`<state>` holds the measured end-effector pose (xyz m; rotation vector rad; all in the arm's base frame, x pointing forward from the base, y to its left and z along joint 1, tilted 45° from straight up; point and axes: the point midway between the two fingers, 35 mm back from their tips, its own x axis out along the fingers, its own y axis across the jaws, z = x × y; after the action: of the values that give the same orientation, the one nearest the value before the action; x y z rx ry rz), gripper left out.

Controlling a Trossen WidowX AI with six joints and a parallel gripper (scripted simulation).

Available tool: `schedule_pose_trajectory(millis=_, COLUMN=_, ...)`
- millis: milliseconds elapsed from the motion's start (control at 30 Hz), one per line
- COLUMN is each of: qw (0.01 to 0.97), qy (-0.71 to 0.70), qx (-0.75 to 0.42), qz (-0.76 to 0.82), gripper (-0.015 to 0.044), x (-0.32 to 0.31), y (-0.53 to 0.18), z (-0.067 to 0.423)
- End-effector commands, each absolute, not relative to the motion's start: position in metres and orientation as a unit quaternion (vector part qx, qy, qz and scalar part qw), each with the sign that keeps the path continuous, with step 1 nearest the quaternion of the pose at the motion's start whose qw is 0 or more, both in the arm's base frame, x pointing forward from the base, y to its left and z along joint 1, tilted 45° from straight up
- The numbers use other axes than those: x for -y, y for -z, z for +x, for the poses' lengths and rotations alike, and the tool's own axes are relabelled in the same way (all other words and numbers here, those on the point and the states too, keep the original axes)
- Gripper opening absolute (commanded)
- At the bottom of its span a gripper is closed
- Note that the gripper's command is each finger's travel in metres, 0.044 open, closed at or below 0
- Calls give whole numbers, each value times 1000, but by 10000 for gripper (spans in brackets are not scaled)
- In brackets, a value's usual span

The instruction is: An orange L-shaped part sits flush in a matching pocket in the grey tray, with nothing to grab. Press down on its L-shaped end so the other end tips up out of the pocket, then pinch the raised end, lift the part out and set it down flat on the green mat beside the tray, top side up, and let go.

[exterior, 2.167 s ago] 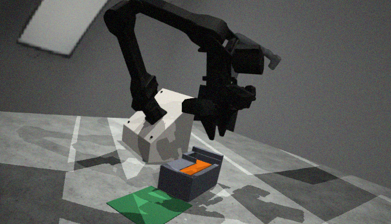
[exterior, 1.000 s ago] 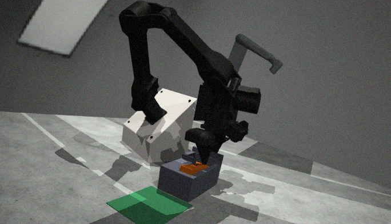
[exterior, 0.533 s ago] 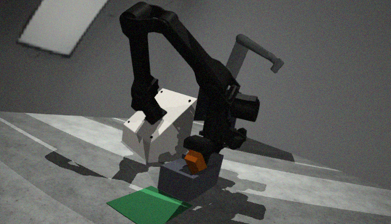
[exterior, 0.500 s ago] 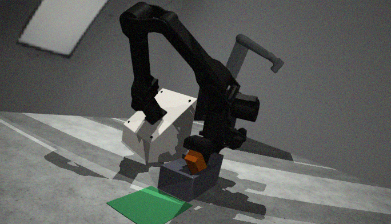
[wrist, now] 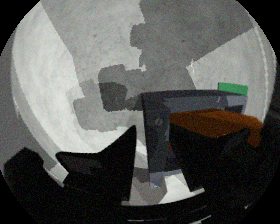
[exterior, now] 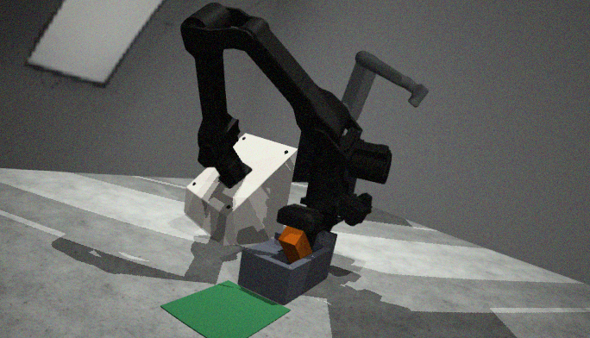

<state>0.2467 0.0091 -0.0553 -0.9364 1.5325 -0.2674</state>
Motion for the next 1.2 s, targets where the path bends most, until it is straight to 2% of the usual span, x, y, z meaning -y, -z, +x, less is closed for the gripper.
schedule_pose_trajectory(millis=0, qw=615, qy=116, qx=-665, qz=-406, gripper=180, x=-9, y=55, z=247)
schedule_pose_trajectory(millis=367, qw=613, qy=119, qx=-665, qz=-409, gripper=180, x=-29, y=47, z=242)
schedule_pose_trajectory(millis=600, qw=613, qy=118, qx=-666, qz=-409, gripper=180, x=-81, y=-21, z=238)
schedule_pose_trajectory(millis=1167, qw=617, qy=116, qx=-661, qz=-412, gripper=180, x=-83, y=-20, z=240)
